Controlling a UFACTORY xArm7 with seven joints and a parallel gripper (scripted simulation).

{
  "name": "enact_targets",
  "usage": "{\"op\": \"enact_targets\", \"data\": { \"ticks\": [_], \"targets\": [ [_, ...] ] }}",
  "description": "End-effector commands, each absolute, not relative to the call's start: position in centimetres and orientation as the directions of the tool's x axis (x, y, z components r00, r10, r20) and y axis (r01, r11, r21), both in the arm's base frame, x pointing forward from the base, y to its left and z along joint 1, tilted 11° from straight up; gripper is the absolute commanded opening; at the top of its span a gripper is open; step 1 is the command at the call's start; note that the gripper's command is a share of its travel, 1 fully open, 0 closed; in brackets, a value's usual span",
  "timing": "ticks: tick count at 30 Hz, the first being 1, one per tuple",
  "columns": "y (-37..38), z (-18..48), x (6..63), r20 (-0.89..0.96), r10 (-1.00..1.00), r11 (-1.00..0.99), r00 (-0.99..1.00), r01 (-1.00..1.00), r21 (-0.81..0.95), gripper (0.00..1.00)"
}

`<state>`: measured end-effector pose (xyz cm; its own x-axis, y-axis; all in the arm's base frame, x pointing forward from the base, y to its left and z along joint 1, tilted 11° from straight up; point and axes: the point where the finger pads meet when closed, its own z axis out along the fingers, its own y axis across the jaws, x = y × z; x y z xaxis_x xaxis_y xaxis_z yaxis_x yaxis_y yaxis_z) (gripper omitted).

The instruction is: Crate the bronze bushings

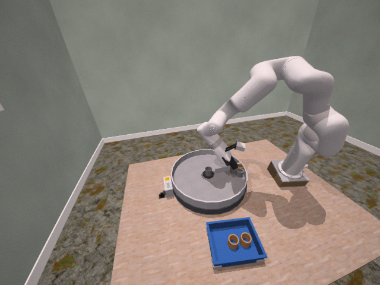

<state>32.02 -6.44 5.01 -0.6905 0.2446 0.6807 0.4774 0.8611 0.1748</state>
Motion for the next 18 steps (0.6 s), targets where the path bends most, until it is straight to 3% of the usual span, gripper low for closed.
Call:
{"op": "enact_targets", "data": {
  "ticks": [1,18],
  "targets": [
    [-6.45,4.73,32.14,0.678,0.246,0.861,-0.692,0.478,0.175,0.1],
    [-6.31,3.97,32.17,0.678,0.246,0.861,-0.692,0.478,0.175,0.1]
  ]
}}
